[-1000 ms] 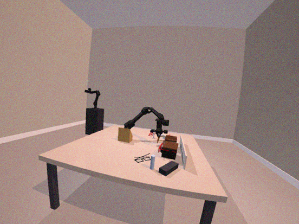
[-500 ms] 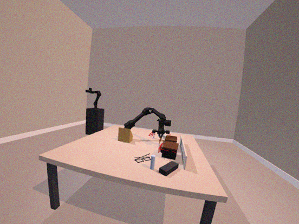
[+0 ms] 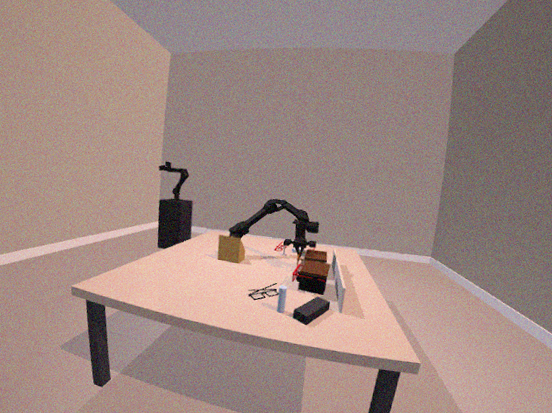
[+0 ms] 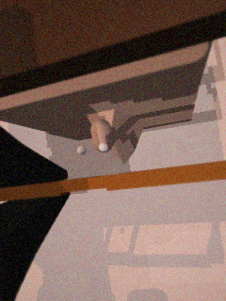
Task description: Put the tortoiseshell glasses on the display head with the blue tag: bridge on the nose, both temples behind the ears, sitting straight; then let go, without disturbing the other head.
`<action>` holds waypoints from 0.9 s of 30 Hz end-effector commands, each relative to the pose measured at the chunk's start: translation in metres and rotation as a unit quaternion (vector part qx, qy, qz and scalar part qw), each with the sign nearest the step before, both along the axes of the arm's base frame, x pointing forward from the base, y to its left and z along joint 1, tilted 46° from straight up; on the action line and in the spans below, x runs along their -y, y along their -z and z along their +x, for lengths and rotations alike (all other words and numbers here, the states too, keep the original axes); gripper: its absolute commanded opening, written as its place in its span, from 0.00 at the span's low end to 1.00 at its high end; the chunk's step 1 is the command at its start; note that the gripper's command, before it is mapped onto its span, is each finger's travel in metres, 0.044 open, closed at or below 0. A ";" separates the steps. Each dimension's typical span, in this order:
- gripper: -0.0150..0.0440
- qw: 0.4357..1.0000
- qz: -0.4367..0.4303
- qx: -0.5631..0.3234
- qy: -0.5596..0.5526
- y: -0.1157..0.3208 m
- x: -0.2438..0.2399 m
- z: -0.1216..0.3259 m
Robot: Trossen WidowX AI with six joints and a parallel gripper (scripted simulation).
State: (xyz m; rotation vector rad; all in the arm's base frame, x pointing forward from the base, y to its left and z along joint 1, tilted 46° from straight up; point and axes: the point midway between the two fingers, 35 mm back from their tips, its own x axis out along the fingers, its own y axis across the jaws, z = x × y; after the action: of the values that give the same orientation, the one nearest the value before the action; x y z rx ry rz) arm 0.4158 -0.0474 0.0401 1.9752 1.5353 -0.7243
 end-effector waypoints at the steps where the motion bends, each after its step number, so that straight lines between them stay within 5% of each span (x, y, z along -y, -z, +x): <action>1: 0.25 1.000 0.002 -0.001 0.002 0.001 0.001 0.004; 27: 0.25 1.000 0.002 -0.001 0.002 0.003 -0.001 0.005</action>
State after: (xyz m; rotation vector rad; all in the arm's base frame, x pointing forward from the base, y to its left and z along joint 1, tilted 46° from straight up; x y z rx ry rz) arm 0.4204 -0.0469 0.0384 1.9744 1.5347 -0.7223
